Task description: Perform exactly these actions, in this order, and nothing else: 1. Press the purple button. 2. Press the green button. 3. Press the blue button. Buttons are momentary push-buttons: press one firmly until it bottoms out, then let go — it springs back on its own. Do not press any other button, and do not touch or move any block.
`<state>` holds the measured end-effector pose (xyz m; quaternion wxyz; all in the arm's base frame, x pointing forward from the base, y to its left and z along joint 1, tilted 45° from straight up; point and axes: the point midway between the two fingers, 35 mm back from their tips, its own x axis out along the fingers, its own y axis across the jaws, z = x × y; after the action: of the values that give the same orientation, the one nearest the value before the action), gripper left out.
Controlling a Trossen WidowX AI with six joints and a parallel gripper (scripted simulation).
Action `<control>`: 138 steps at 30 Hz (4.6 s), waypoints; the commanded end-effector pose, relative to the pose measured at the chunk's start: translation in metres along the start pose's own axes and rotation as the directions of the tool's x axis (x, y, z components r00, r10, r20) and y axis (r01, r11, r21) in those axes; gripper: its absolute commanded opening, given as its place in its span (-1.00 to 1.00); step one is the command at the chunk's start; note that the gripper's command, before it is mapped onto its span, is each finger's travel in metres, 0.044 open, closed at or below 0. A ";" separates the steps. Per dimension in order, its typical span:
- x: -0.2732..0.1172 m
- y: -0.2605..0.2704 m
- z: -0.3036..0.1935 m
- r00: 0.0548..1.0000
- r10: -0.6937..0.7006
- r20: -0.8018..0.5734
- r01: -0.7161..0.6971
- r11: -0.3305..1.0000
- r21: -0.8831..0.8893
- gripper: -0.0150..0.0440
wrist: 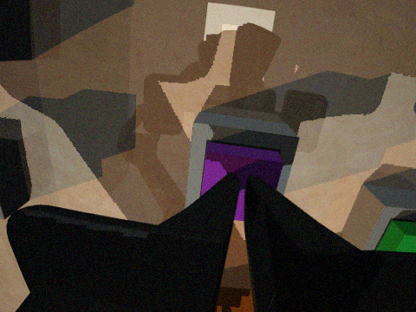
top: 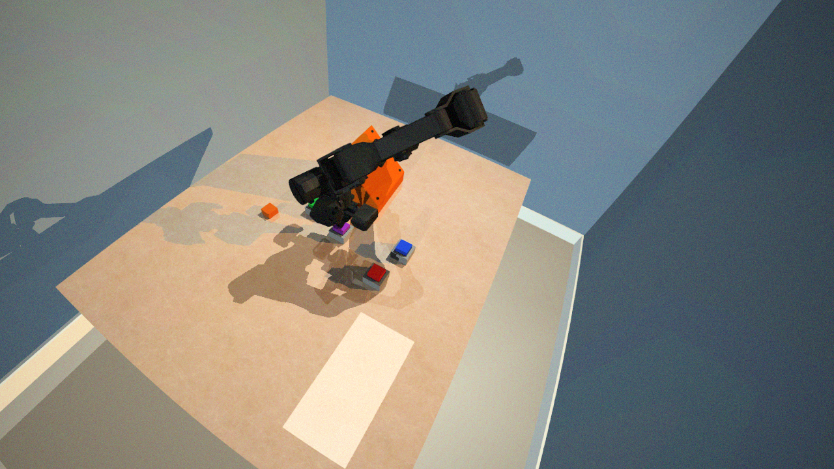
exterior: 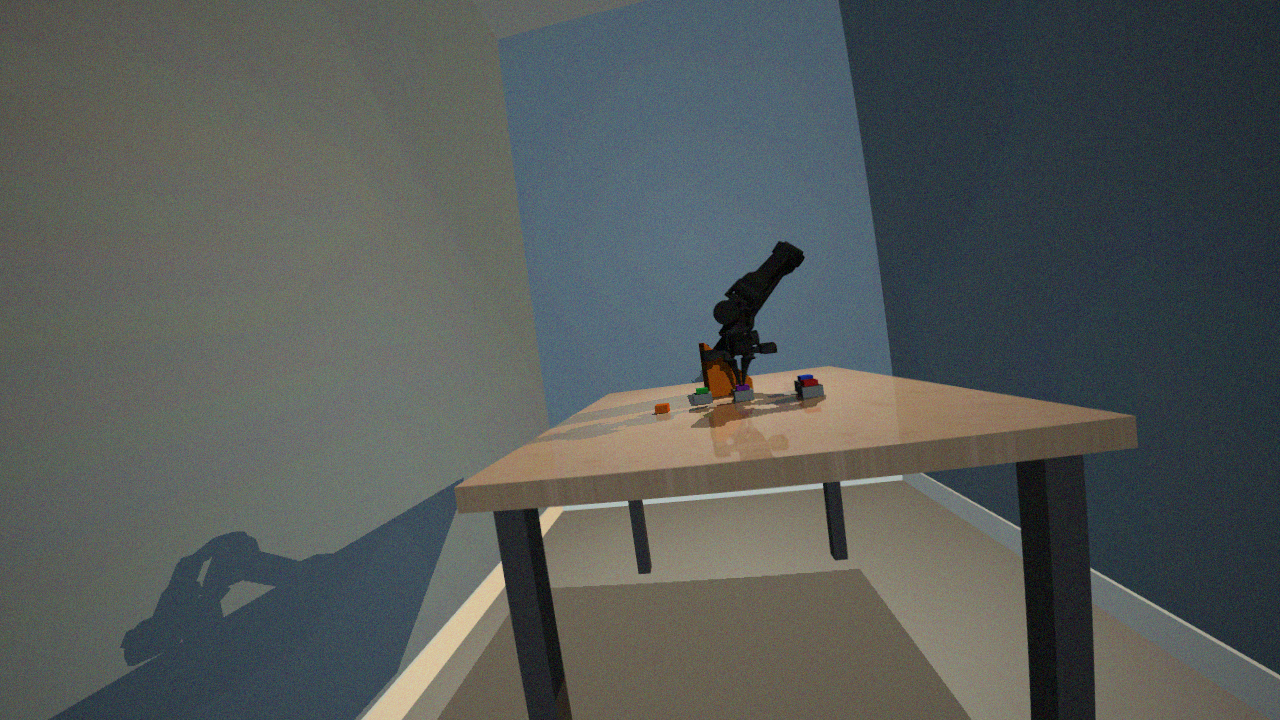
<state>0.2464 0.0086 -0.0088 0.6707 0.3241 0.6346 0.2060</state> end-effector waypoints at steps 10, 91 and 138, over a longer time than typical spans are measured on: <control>0.008 0.000 -0.003 1.000 0.007 -0.009 -0.007 1.000 0.010 -0.42; 0.007 -0.104 -0.034 1.000 0.002 -0.008 -0.001 1.000 0.010 -0.42; -0.090 0.170 -0.033 1.000 0.010 -0.010 -0.010 1.000 0.011 -0.42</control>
<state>0.2310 0.0660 0.1687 0.6707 0.3209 0.6349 0.2101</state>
